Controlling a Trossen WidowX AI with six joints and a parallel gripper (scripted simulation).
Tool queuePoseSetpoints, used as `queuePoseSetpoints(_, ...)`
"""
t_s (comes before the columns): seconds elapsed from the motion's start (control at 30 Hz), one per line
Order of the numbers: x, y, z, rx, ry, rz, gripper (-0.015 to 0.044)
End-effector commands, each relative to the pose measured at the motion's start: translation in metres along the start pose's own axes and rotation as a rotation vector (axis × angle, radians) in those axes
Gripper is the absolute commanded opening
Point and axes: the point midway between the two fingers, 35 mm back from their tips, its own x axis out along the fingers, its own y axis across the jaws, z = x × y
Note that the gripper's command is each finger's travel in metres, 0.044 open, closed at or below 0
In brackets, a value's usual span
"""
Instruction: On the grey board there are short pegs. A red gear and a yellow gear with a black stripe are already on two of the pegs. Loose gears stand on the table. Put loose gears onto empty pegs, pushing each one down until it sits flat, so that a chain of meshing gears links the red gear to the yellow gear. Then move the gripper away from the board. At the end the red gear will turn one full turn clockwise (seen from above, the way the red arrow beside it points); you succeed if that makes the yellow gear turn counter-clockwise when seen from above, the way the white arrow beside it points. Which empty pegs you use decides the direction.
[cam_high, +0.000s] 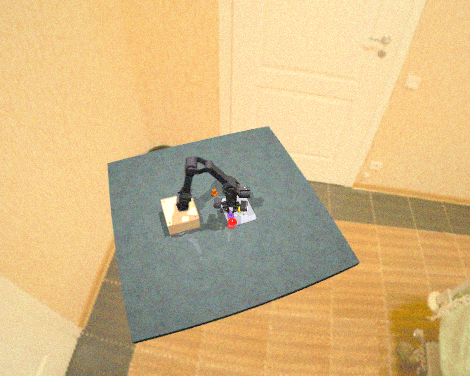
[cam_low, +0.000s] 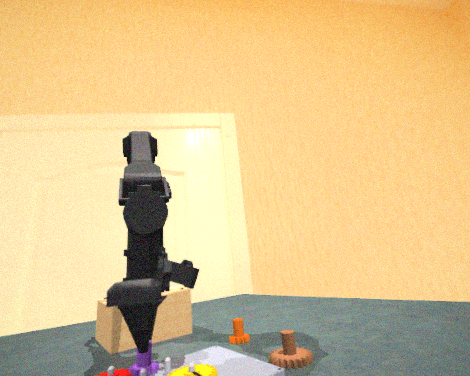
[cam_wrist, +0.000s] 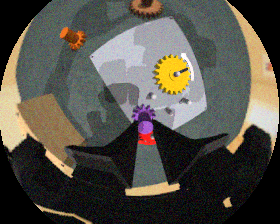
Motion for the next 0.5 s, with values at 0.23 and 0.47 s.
queuePoseSetpoints(0.23, 0.0014, -0.0003, 0.0009, 0.226, 0.001, 0.001, 0.0)
queuePoseSetpoints(0.47, 0.0015, 0.0004, 0.0003, 0.16, 0.001, 0.001, 0.0053)
